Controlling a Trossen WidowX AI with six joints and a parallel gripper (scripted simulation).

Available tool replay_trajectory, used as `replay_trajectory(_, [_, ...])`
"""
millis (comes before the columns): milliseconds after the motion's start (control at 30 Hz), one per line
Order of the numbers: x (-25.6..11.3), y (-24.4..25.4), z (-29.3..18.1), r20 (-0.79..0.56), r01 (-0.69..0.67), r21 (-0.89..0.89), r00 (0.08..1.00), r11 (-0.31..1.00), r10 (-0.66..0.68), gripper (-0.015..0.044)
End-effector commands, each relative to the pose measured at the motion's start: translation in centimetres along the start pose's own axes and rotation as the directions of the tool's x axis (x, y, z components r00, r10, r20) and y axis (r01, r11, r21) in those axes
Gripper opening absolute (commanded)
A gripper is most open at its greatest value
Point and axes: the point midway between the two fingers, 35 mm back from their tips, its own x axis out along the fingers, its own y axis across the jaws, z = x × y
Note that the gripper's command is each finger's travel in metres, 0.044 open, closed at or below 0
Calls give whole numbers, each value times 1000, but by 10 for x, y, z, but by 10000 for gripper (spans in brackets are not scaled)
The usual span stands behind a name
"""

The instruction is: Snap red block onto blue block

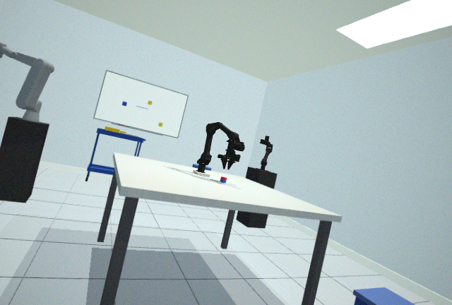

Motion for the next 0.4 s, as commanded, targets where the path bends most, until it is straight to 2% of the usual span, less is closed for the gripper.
replay_trajectory(0, [-29,0,-2,9,1,1,1000,1000,-1,220])
replay_trajectory(367, [-29,0,-1,9,1,1,1000,1000,-1,220])
